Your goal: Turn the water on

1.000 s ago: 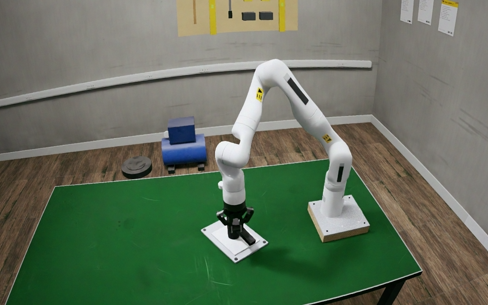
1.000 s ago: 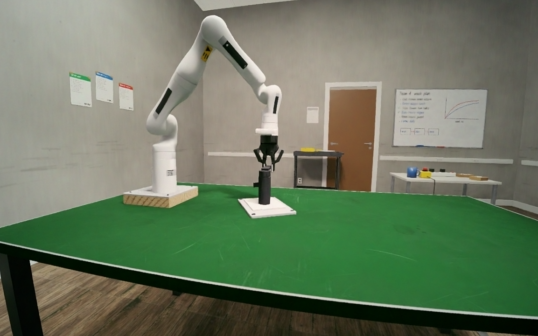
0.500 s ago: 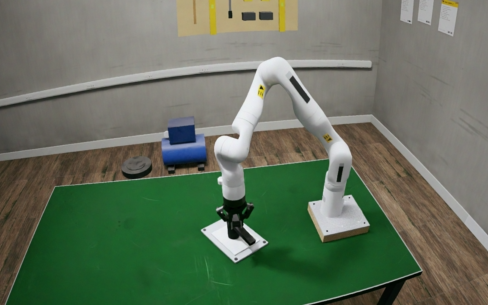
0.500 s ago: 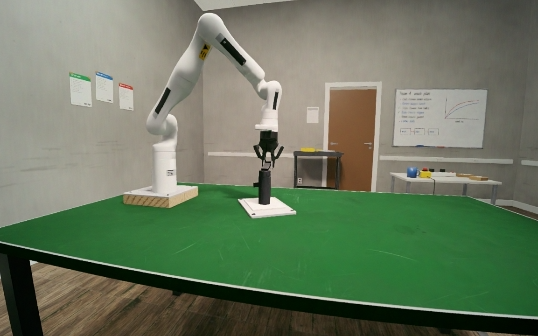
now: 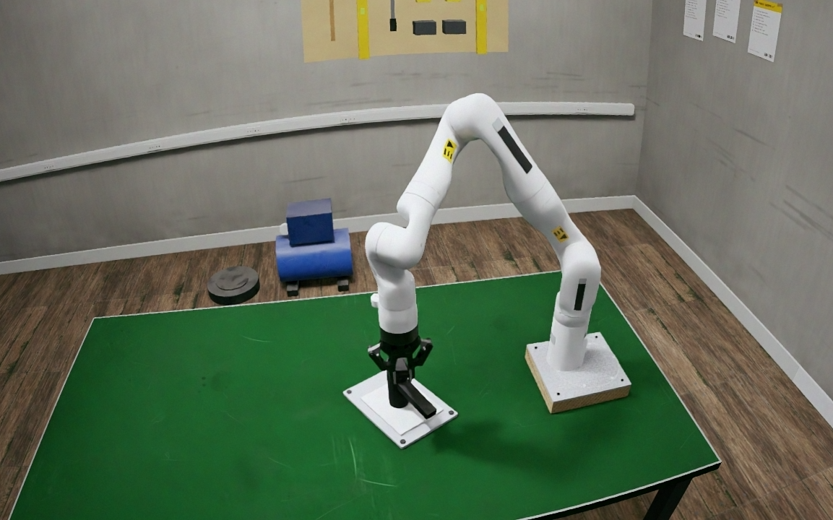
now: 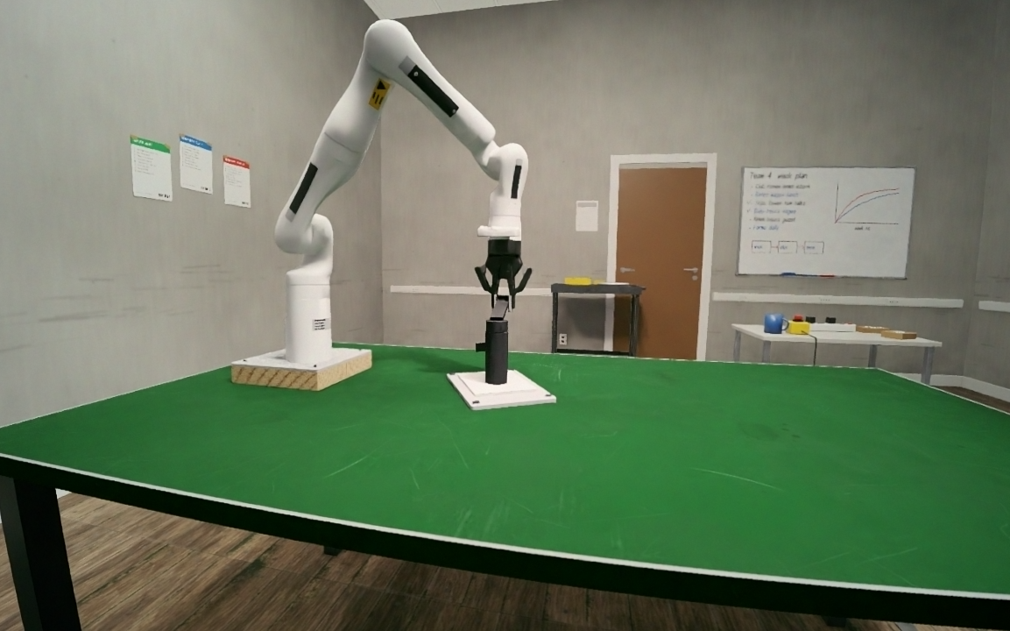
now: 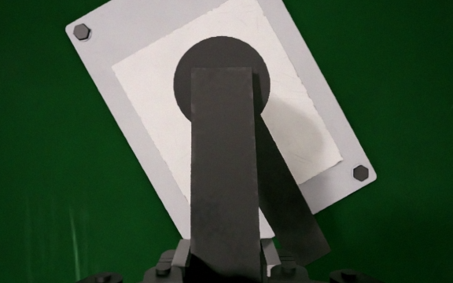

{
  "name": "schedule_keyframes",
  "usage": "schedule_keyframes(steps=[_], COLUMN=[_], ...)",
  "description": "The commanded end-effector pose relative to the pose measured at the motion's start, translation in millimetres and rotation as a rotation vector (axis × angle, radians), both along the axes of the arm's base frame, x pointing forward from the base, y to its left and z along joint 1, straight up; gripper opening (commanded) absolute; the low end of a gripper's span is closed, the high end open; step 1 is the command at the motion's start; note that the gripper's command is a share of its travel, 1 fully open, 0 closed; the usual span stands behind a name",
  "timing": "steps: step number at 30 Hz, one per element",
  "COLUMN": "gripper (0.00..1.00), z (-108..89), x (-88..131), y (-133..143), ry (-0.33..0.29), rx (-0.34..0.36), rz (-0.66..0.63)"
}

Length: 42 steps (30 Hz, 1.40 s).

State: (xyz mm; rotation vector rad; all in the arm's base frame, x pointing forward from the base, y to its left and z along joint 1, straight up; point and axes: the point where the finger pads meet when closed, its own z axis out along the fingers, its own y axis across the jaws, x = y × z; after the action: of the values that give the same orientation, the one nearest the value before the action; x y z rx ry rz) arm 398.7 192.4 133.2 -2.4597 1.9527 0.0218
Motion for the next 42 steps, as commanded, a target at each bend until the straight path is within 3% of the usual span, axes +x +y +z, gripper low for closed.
schedule_keyframes(steps=[1,42], gripper=[0.1,0.1], z=[3.8,7.1], x=[1.8,2.3], y=[-1.9,-4.1], ry=[-0.008,-0.008], rx=[-0.003,-0.003], rz=[-0.004,-0.004])
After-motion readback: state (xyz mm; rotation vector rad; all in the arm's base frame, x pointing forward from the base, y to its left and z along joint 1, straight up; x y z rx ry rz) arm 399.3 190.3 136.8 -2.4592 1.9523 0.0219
